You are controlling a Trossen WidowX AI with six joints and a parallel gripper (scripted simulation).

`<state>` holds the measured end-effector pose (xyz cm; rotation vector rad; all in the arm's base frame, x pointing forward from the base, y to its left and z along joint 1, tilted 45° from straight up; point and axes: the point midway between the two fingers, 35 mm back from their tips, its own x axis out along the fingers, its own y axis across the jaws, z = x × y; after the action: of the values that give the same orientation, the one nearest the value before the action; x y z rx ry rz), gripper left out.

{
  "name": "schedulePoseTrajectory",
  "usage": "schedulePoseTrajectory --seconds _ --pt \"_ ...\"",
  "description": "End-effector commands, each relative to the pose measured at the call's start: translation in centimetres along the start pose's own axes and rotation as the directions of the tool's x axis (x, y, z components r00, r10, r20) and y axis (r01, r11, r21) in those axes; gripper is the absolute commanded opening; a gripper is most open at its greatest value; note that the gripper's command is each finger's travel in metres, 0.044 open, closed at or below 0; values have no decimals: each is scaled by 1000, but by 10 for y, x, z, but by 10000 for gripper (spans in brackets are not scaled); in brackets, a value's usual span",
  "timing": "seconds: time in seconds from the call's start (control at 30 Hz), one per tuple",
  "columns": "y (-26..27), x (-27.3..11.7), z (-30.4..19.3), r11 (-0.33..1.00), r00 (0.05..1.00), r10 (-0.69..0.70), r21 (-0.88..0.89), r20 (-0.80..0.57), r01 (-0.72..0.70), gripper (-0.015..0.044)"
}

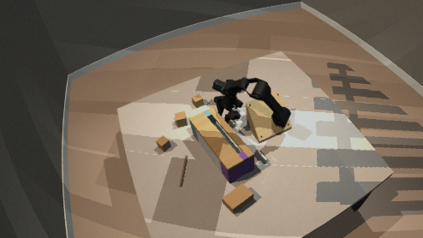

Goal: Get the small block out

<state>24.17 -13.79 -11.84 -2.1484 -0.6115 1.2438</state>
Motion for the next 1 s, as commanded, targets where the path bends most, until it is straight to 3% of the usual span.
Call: schedulePoseTrajectory --seconds 0.0,0.4,0.63,0.77,0.87,0.97 --pt "-2 6 4 1000 1000 -7 9 1 7 285" --pt "-3 21 11 1000 1000 -9 9 0 9 285" --pt "-3 21 11 1000 1000 -9 9 0 9 101" --pt "-3 21 11 1000 1000 -9 9 0 9 75" --pt "-2 13 7 1000 1000 -8 8 1 8 0" --pt "-1 -4 -1 1000 1000 -6 7 2 5 0"
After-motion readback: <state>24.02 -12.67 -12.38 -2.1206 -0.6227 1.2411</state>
